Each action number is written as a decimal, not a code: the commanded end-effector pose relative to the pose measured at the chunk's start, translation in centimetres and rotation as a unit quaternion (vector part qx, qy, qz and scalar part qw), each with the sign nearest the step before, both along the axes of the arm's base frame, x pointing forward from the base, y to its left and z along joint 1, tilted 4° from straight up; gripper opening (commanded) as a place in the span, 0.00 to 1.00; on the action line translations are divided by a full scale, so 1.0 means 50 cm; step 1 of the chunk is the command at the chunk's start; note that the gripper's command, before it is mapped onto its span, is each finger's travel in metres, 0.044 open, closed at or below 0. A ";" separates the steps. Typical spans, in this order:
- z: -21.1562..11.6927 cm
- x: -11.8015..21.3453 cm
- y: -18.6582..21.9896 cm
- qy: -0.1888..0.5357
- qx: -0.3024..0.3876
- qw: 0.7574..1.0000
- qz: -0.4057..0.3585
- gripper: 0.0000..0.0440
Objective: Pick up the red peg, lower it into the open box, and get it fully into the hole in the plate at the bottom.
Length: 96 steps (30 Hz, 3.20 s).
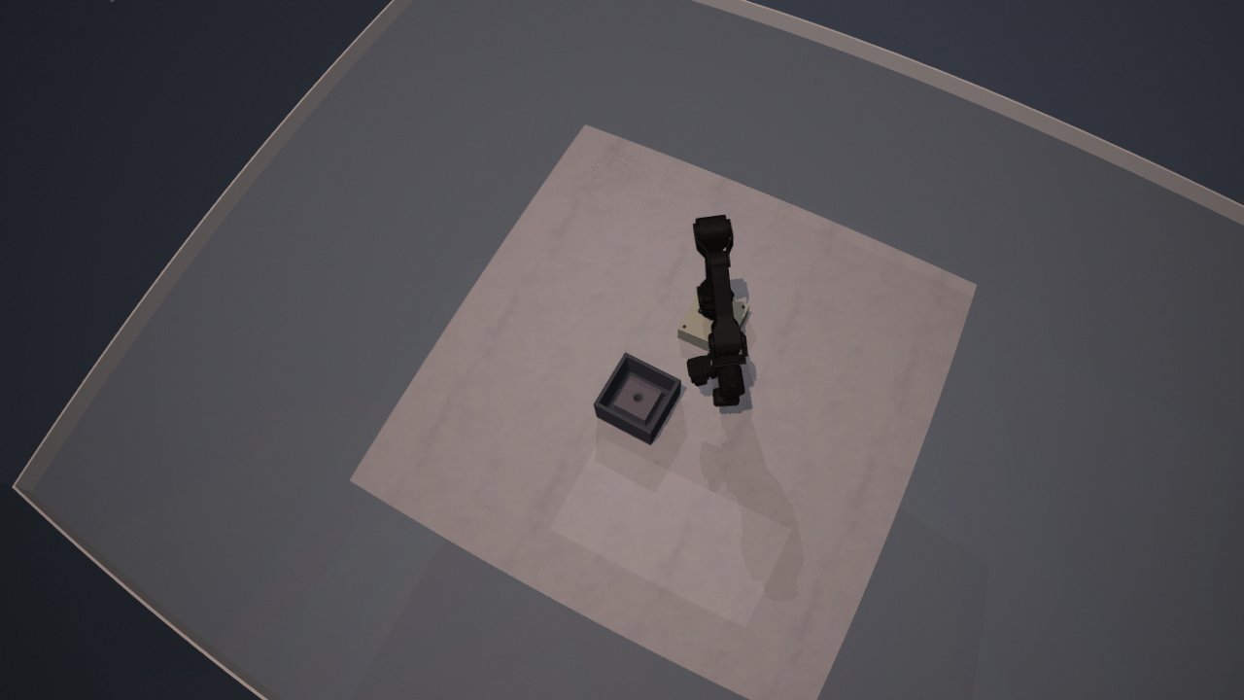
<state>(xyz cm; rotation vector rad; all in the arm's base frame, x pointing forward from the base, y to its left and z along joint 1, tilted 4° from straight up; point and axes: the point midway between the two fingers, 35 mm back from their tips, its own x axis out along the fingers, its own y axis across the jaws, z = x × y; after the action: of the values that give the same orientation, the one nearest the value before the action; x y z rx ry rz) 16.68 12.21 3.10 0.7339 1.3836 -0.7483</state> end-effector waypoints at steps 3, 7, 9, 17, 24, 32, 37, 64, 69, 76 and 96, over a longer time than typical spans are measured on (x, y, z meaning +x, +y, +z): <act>-0.038 -0.006 0.003 -0.003 0.008 1.000 -0.018 0.93; -0.057 -0.015 0.001 0.005 0.009 0.999 -0.031 0.76; -0.064 -0.021 -0.001 0.011 0.010 0.999 -0.037 0.65; -0.065 -0.025 0.001 0.034 0.027 0.998 -0.040 0.18; -0.044 -0.011 -0.008 0.019 0.024 0.999 -0.026 0.00; 0.001 0.006 -0.025 -0.013 0.008 1.000 0.006 0.00; 0.035 0.023 -0.037 -0.035 -0.002 0.999 0.026 0.01; 0.195 0.173 -0.146 -0.119 -0.042 0.992 0.015 0.00; 0.202 0.198 -0.178 -0.124 -0.046 0.991 -0.003 0.00; 0.200 0.229 -0.222 -0.128 -0.048 0.990 -0.027 0.00; 0.144 0.287 -0.306 -0.110 -0.035 0.991 -0.073 0.02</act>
<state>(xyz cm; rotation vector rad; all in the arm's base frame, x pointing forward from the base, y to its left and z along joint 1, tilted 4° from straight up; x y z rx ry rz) 30.66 -2.82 10.70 0.8347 1.1011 -0.8037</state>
